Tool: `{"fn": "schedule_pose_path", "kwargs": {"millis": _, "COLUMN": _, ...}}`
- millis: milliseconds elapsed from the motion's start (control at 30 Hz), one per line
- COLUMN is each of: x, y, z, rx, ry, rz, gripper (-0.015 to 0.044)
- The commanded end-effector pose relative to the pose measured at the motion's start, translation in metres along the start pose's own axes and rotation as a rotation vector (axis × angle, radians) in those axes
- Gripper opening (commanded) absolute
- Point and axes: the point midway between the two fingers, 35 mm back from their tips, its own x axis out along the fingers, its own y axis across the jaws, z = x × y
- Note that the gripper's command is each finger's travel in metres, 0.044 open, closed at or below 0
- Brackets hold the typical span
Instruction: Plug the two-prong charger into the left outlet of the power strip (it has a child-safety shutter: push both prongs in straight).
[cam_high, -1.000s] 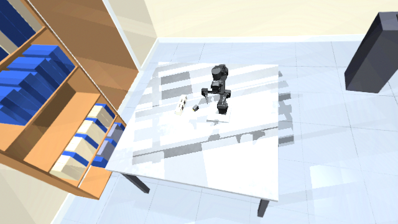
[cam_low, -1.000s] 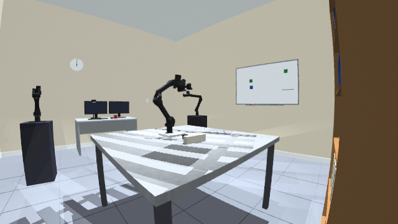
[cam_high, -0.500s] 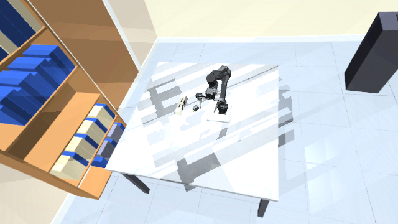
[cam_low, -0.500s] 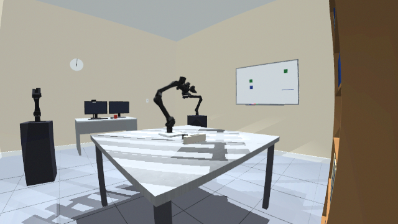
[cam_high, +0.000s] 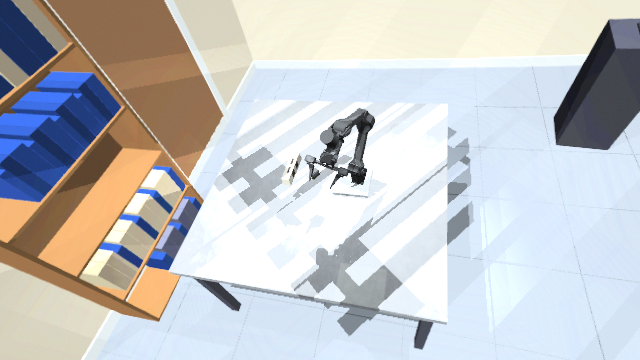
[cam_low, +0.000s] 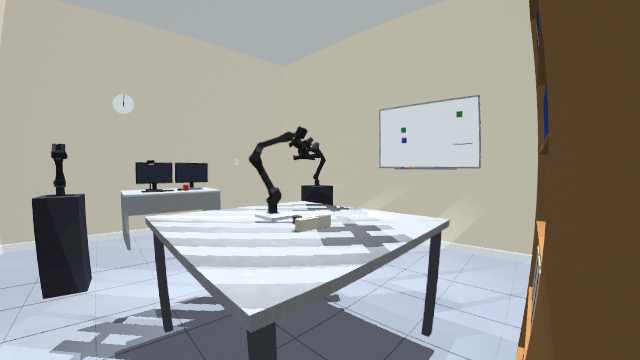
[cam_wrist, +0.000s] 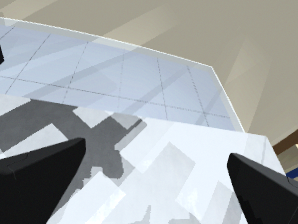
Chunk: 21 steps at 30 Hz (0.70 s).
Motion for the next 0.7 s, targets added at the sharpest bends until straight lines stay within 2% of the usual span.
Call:
{"fn": "schedule_pose_path", "kwargs": {"millis": 0, "x": 0.01, "y": -0.012, "z": -0.014, "rx": -0.002, "ry": 0.058, "rz": -0.035, "gripper": 0.044}}
{"fn": "schedule_pose_path", "kwargs": {"millis": 667, "x": 0.034, "y": -0.068, "z": -0.083, "rx": 0.022, "ry": 0.302, "rz": -0.148, "gripper": 0.044}}
